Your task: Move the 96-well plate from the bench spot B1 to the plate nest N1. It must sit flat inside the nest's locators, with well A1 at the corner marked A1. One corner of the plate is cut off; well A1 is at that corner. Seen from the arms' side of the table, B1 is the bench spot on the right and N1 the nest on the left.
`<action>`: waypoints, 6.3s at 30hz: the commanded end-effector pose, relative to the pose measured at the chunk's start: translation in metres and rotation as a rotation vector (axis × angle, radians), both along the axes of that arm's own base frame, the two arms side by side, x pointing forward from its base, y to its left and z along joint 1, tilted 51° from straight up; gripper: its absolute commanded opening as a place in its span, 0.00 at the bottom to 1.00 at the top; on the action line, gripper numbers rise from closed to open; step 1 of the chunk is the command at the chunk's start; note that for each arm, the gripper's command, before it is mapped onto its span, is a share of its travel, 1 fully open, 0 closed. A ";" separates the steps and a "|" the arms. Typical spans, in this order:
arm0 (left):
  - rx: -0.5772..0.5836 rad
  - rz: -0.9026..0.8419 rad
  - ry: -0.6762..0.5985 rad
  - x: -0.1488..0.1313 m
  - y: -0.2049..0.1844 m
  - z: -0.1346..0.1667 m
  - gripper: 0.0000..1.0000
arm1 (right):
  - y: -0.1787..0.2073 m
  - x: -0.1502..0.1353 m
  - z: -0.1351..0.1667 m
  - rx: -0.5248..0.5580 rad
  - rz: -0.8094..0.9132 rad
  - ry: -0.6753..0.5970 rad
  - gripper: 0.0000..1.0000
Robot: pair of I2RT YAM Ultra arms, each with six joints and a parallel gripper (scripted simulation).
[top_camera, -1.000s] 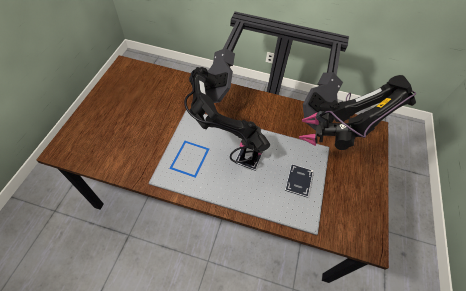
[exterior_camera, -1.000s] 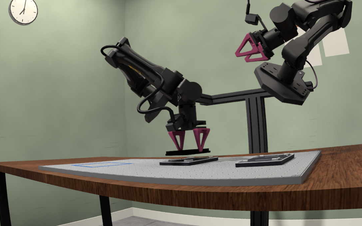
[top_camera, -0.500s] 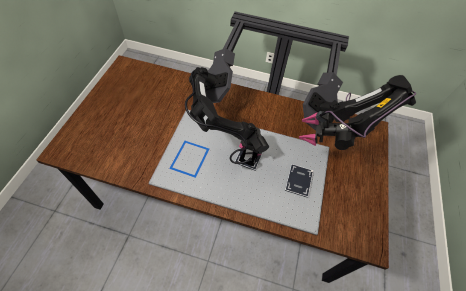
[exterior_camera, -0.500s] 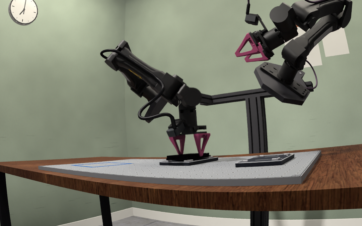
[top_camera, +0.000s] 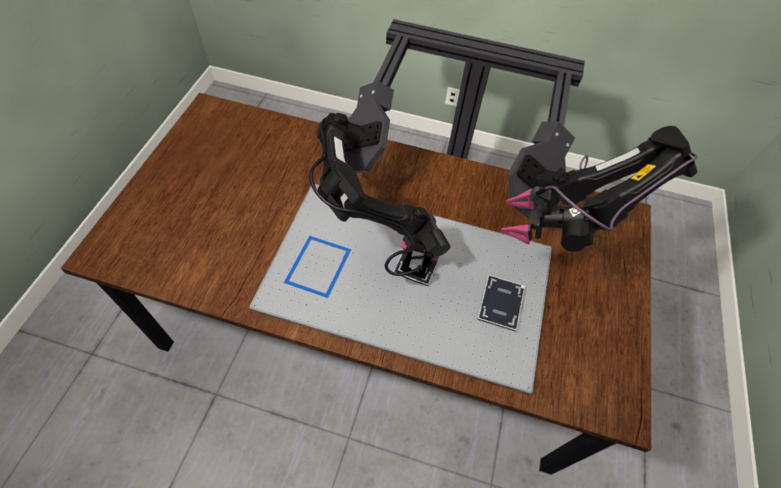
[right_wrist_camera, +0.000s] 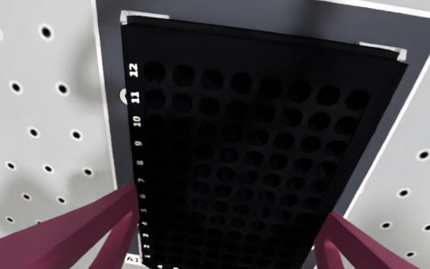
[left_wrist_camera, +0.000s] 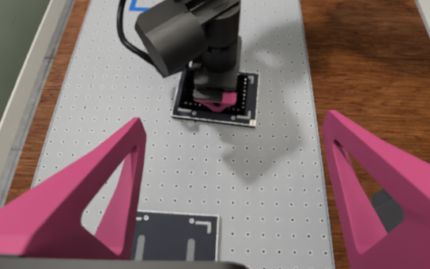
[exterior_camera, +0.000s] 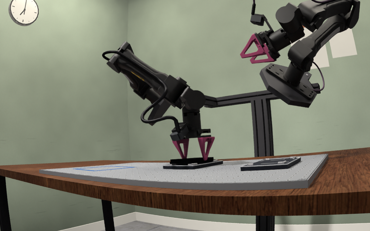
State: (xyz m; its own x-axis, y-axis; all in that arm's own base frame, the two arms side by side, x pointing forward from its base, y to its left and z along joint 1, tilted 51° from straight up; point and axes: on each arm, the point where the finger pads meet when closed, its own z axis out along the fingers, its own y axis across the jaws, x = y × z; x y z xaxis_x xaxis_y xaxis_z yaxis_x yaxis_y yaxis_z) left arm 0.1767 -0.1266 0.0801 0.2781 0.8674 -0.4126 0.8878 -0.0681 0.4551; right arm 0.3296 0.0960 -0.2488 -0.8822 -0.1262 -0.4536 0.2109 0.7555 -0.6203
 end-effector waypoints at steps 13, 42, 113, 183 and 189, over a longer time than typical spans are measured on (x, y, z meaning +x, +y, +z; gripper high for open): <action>-0.010 -0.019 0.015 -0.008 -0.001 -0.003 1.00 | 0.014 -0.005 0.011 0.015 0.000 0.005 0.79; -0.010 -0.019 0.015 -0.008 -0.001 -0.003 1.00 | 0.022 -0.006 0.013 0.028 -0.004 0.006 0.79; -0.010 -0.019 0.015 -0.008 -0.001 -0.003 1.00 | 0.039 -0.001 0.025 0.040 0.017 -0.026 1.00; -0.212 0.553 -0.506 0.232 -0.083 -0.077 1.00 | -0.131 0.002 0.330 0.000 0.365 -0.232 1.00; -0.176 0.583 -0.474 0.223 -0.077 -0.126 1.00 | -0.155 0.006 0.365 -0.012 0.399 -0.296 1.00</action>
State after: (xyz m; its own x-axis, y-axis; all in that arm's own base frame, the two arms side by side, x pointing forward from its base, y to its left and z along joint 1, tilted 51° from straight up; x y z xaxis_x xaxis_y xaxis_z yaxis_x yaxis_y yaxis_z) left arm 0.3842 -0.1873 -0.0671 -0.0670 0.9013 -0.4279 0.5696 0.3867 0.7252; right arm 0.3302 -0.0715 0.1154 -0.6422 -0.3311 -0.6914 0.2227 0.7824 -0.5816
